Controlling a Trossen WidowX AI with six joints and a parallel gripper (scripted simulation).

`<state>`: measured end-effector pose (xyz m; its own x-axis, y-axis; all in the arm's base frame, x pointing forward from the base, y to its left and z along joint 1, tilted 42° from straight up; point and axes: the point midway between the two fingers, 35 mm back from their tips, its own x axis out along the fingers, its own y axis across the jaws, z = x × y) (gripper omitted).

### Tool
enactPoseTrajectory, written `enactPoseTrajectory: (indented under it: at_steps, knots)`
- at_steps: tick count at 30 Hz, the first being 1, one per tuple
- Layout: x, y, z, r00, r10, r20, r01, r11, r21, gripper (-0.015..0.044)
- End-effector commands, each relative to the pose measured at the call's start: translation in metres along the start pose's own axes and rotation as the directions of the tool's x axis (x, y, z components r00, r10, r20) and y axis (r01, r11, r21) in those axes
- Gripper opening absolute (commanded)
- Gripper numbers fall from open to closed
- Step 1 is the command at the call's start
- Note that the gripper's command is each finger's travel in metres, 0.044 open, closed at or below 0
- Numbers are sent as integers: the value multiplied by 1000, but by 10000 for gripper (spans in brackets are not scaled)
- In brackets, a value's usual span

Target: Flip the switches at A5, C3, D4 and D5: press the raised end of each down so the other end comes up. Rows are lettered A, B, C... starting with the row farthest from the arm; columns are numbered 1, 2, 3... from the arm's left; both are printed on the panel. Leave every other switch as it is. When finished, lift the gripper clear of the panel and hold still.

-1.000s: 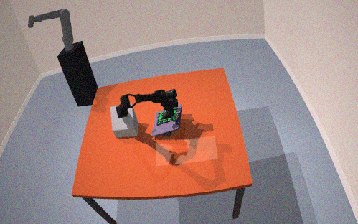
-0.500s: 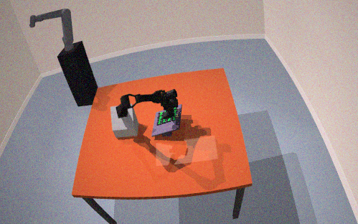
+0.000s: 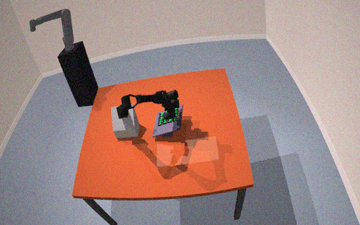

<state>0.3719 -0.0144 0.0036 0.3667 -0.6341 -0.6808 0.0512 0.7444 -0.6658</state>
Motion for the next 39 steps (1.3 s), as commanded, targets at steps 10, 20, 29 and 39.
enactPoseTrajectory:
  at_steps: [10, 20, 29, 39]
  knots:
    - [2, 1, 0, 1000, 4, -1, -4, 1000, -5, 0]
    - [-62, 1, -3, 1000, 7, 23, -7, 1000, -6, 0]
    - [-61, 37, -63, 1000, 11, 19, -11, 1000, -7, 0]
    - [-33, 45, -82, 1000, 8, 0, -8, 1000, -7, 0]
